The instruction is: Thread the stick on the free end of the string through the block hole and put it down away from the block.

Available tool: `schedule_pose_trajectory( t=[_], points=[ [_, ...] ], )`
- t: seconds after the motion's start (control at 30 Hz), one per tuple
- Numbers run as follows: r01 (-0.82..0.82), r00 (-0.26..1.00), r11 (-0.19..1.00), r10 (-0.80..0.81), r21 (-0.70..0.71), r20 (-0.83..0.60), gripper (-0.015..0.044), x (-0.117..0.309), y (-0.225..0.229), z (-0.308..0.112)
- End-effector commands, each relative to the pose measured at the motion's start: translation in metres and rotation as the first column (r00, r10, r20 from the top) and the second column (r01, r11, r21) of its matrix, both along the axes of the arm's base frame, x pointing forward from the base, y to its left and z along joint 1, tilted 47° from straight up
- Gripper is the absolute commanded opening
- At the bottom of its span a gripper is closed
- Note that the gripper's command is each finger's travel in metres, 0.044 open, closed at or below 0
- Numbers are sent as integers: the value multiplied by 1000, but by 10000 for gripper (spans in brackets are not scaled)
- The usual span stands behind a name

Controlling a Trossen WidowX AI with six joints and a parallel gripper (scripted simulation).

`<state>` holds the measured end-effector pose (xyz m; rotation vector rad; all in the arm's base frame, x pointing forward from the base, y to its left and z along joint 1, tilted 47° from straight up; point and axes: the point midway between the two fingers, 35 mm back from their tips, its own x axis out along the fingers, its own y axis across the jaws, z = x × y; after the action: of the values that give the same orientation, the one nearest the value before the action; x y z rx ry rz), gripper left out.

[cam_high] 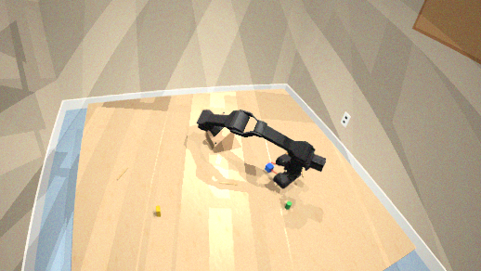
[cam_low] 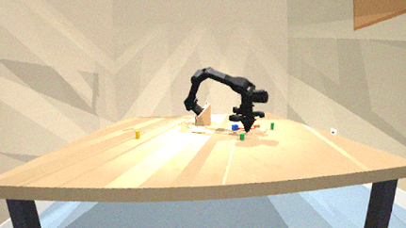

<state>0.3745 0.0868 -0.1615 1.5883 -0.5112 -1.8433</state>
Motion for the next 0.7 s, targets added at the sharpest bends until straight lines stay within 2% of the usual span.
schedule_pose_trajectory(
  t=[0.0, 0.67],
  points=[
    [8, 1000, 1000, -8, -1, 19, 0, 5, 1, 4],
    [-6, 1000, 999, 7, -44, 16, 0, 16, -5, -8]
  ],
)
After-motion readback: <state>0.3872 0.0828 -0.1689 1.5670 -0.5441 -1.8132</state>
